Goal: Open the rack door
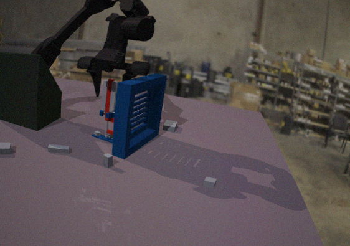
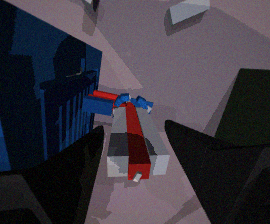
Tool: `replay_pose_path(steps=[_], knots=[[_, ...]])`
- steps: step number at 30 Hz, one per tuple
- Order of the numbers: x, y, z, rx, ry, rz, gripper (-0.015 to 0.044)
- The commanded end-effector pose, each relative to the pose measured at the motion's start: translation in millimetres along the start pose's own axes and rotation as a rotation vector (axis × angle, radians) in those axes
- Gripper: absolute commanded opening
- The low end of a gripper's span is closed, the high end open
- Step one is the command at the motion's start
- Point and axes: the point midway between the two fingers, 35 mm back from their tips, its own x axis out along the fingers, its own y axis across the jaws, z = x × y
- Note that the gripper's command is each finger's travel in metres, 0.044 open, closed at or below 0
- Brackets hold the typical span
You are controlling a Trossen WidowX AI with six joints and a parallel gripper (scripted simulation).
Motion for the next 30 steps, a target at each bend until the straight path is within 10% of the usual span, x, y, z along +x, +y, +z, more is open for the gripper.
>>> replay_pose_path(steps=[1, 30], knots=[[0.8, 1.5, -0.3, -0.184, 0.002, 0.006, 0.0291], [0.9, 1.5, -0.3, -1.621, -0.003, 0.007, 0.0291]])
